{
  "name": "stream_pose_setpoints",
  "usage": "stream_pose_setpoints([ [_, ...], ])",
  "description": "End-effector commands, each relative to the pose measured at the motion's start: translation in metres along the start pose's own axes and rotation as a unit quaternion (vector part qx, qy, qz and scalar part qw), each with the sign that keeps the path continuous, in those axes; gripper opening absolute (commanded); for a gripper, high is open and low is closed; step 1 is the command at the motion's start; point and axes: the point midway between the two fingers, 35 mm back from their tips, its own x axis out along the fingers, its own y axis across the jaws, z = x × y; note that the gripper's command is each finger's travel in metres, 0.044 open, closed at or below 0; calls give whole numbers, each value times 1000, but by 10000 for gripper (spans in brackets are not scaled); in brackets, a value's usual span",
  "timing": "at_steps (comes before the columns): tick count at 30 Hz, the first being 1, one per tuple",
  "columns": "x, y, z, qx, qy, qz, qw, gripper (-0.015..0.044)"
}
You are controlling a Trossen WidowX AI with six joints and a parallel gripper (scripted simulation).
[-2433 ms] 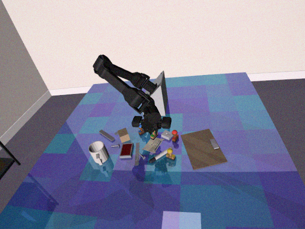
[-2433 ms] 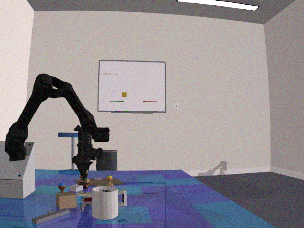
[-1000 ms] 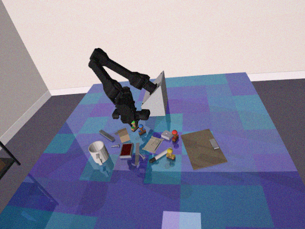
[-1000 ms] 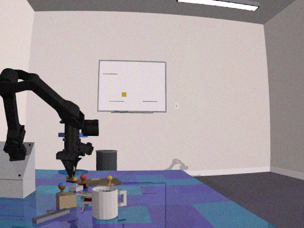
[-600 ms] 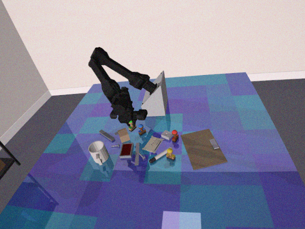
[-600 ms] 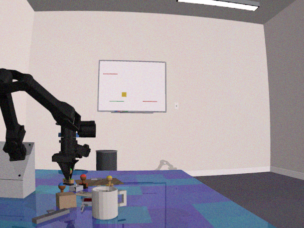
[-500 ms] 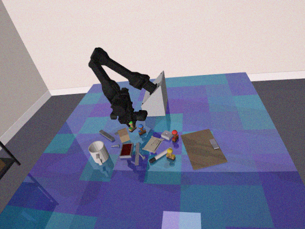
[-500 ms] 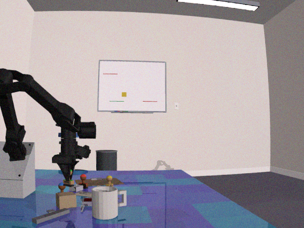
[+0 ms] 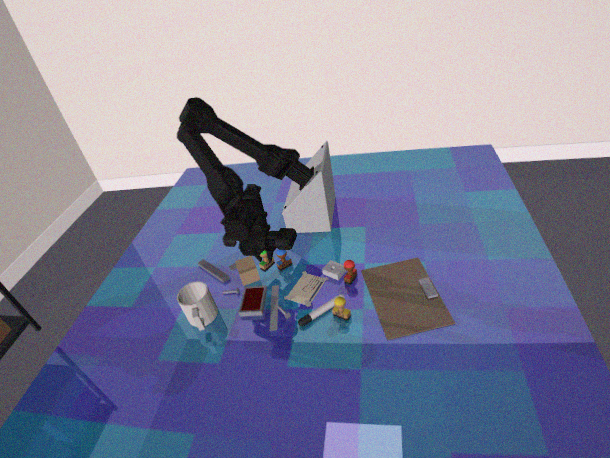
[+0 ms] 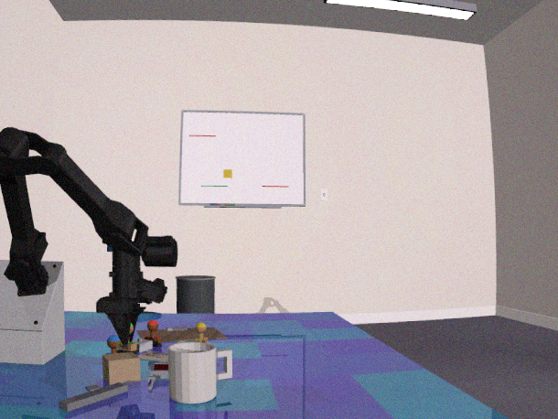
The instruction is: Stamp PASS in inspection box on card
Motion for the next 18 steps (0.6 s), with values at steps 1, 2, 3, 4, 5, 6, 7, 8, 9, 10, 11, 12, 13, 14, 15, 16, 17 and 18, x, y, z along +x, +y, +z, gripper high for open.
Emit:
stream_pose_setpoints([
  [1, 6, 2, -1, -5, 2, 1, 1000, 0],
  [2, 8, 2, -1, -5, 2, 1, 1000, 0],
  [3, 9, 2, -1, -5, 2, 1, 1000, 0],
  [4, 11, 2, -2, -5, 2, 0, 1000, 0],
  [5, 13, 2, -2, -5, 2, 0, 1000, 0],
  [6, 14, 2, -2, -5, 2, 0, 1000, 0],
  [7, 16, 1, -2, -5, 2, 0, 1000, 0],
  [8, 17, 1, -2, -5, 2, 0, 1000, 0],
  [9, 19, 1, -2, -5, 2, 0, 1000, 0],
  [10, 21, 1, -2, -5, 2, -1, 1000, 0],
  [11, 22, 1, -3, -5, 2, -1, 1000, 0],
  [12, 24, 1, -3, -5, 2, -1, 1000, 0],
  [13, 25, 1, -3, -5, 2, -1, 1000, 0],
  [14, 27, 1, -3, -5, 2, -1, 1000, 0],
  [15, 28, 1, -4, -5, 2, -2, 1000, 0],
  [16, 30, 1, -4, -5, 2, -2, 1000, 0],
  [17, 31, 0, -4, -5, 2, -2, 1000, 0],
  [18, 33, 0, -4, -5, 2, -2, 1000, 0],
])
